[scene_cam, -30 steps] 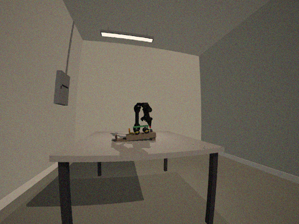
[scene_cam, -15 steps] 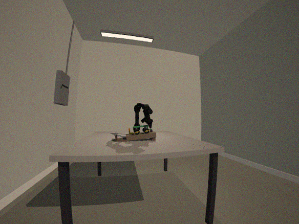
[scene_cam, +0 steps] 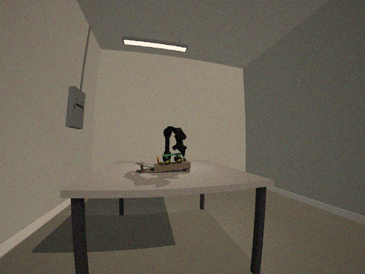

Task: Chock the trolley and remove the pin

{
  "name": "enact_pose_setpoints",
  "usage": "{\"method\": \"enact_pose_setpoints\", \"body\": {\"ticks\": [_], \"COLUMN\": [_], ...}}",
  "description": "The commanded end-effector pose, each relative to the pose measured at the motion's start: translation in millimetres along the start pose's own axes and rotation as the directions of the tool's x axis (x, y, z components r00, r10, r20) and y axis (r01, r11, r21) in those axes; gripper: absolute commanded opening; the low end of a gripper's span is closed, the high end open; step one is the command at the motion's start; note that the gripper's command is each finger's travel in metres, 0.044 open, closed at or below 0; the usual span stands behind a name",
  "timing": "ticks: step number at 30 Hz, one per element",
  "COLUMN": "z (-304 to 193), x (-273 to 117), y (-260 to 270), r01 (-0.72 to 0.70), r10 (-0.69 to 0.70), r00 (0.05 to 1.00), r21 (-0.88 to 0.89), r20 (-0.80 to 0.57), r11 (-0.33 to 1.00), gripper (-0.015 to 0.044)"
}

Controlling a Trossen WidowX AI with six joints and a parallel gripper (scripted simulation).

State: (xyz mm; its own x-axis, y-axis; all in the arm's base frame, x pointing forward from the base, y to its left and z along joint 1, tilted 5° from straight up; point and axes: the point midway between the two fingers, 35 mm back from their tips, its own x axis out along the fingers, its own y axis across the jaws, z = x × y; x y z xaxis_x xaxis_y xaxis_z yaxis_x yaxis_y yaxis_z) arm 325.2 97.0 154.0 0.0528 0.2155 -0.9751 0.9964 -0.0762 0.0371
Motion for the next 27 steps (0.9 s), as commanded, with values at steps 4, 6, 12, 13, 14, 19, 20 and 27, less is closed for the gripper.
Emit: {"method": "enact_pose_setpoints", "body": {"ticks": [4, 6, 12, 13, 14, 19, 20, 27], "z": [-1, -1, -1, -1, -1, -2, -2, -2], "x": [-3, -5, -9, -10, -10, -13, -14, -18], "y": [0, 0, -1, -1, -2, -2, -2, -2], "r01": [-0.002, -0.001, -0.001, -0.001, -0.001, -0.001, -0.001, -0.001], "r10": [0.002, 0.001, 0.001, 0.001, 0.001, 0.001, 0.001, 0.001], "r00": [1.000, 1.000, 1.000, 1.000, 1.000, 1.000, 1.000, 1.000], "r21": [0.001, 0.002, 0.003, 0.003, 0.003, 0.003, 0.003, 0.003], "r20": [0.000, 0.000, 0.000, 0.000, 0.001, 0.001, 0.001, 0.001], "r11": [1.000, 1.000, 1.000, 1.000, 1.000, 1.000, 1.000, 1.000], "gripper": [0.0000, 0.0000, 0.0000, 0.0000, 0.0000, 0.0000, 0.0000, 0.0000]}}
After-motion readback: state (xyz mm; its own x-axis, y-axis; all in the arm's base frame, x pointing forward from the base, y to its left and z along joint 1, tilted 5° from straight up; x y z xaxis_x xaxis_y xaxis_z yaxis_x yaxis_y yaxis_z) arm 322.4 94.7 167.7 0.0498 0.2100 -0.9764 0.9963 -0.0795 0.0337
